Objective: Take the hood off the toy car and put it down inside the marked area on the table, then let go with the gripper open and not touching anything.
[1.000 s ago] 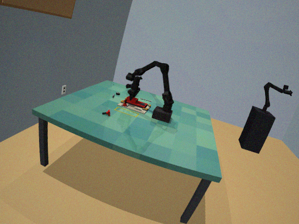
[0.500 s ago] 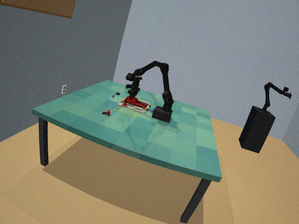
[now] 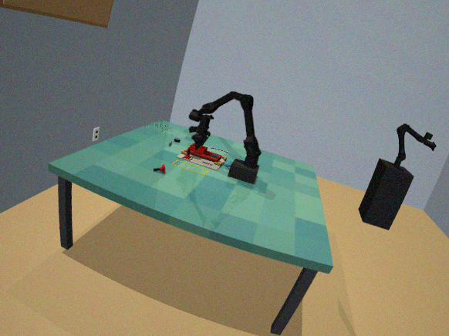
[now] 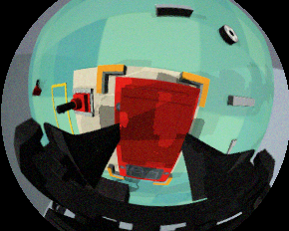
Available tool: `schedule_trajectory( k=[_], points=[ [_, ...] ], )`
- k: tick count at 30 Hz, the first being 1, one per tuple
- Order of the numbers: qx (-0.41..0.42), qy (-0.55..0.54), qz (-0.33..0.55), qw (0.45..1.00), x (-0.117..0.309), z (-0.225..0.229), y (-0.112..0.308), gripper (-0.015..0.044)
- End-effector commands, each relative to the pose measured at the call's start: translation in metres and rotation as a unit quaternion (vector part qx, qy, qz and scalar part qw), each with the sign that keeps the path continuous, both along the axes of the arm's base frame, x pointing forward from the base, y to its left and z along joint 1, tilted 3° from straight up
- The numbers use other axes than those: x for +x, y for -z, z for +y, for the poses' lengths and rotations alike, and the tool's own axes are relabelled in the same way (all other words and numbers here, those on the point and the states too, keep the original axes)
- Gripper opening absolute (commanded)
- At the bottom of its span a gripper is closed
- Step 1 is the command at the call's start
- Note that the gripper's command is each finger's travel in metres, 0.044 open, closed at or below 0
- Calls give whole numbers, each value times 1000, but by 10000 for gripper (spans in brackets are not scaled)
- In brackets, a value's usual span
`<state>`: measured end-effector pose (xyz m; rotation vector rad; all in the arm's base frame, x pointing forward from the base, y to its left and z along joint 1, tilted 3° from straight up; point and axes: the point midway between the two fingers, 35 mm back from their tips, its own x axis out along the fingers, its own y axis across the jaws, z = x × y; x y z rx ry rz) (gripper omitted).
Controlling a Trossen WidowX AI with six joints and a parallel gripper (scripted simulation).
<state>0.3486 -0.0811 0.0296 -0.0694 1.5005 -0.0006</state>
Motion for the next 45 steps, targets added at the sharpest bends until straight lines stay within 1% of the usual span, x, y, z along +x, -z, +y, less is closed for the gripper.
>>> schedule_trajectory(
  k=[1,2,3,36,40,45],
  points=[
    [0,0,0,1000,0,0,-3,39],
    [0,0,0,1000,0,0,-4,12],
    [0,0,0,1000,0,0,-4,0],
    [0,0,0,1000,-1,1,-26,0],
    [0,0,0,1000,-2,2,-39,0],
    [0,0,0,1000,-4,3,-67,0]
  ],
)
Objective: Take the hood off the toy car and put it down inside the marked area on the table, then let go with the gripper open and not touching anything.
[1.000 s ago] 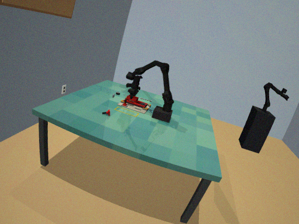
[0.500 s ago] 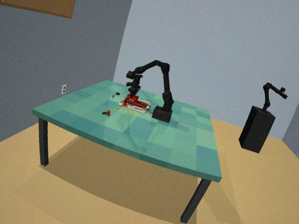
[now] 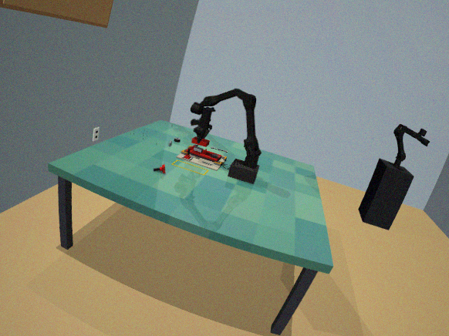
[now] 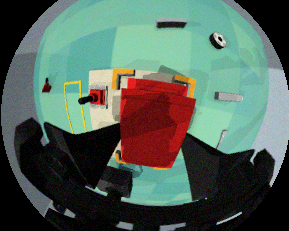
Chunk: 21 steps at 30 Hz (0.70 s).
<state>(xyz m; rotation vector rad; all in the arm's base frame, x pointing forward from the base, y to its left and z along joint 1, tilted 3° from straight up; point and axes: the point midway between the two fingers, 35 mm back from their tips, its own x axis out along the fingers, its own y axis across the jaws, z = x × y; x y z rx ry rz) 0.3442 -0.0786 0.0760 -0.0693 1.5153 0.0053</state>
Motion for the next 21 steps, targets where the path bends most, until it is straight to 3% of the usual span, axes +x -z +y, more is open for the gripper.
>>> schedule_trajectory(
  k=[1,5,21],
  points=[
    [-2,2,-7,1000,0,1,-24,0],
    [-1,0,-6,1000,1,4,-15,0],
    [4,1,-6,1000,2,88,-14,0]
  ],
)
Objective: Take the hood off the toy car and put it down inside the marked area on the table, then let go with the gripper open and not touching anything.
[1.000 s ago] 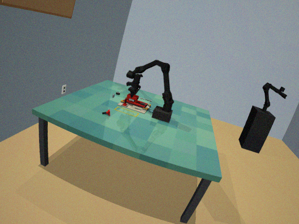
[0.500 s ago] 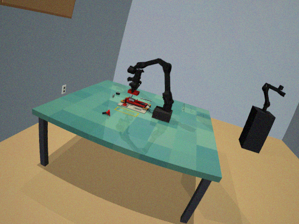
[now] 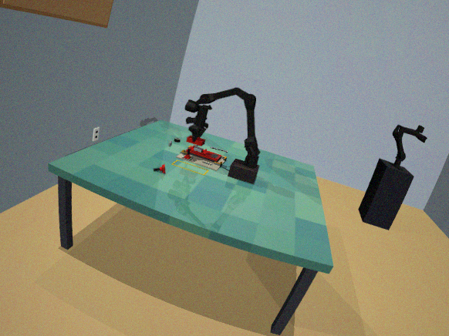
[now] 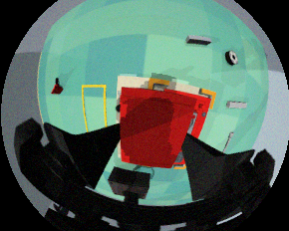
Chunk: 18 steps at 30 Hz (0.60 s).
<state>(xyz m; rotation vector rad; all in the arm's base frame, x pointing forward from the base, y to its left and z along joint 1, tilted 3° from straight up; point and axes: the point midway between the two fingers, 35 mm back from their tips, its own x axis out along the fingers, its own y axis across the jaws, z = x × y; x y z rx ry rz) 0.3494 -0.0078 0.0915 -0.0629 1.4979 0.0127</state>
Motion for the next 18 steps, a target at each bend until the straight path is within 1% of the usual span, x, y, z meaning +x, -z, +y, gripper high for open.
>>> schedule_trajectory(
  k=[1,18],
  points=[
    [0,1,3,1000,-4,22,1,0],
    [4,2,4,1000,-27,107,1,0]
  ],
)
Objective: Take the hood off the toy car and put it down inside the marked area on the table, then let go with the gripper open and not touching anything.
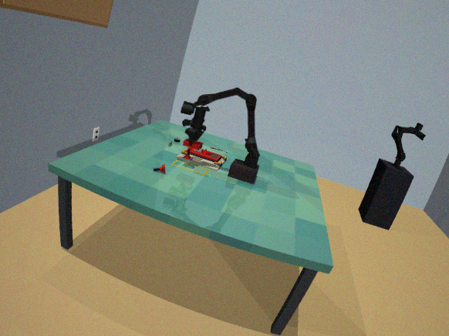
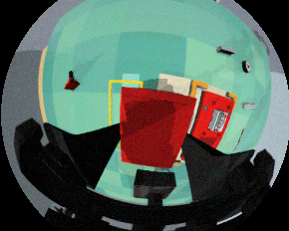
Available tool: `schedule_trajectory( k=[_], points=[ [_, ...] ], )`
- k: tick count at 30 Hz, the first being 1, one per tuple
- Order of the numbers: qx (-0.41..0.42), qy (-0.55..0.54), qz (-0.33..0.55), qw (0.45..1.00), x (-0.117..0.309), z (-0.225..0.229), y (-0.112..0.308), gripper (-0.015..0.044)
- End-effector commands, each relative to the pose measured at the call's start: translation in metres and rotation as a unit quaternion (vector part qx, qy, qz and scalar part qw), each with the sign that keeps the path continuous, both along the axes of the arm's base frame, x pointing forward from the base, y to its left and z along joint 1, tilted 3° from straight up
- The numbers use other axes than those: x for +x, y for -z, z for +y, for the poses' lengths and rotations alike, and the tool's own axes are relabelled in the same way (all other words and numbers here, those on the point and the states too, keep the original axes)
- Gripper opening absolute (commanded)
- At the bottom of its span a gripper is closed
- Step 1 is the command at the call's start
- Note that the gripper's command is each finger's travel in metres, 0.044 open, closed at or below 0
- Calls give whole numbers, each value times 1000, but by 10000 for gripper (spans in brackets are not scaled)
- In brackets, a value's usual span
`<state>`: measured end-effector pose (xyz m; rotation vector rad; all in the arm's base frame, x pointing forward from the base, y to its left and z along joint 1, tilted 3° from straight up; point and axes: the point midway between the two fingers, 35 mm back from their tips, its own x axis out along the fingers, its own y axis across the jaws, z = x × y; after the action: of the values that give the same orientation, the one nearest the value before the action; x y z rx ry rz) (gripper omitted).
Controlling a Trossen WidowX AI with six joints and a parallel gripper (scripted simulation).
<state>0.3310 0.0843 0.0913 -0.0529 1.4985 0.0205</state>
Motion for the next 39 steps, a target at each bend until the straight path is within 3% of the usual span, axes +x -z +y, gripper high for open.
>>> schedule_trajectory(
  k=[1,13,39],
  points=[
    [-1,1,3,1000,-10,20,1,0],
    [1,2,4,1000,-37,70,1,0],
    [1,2,4,1000,-35,72,20,0]
  ],
)
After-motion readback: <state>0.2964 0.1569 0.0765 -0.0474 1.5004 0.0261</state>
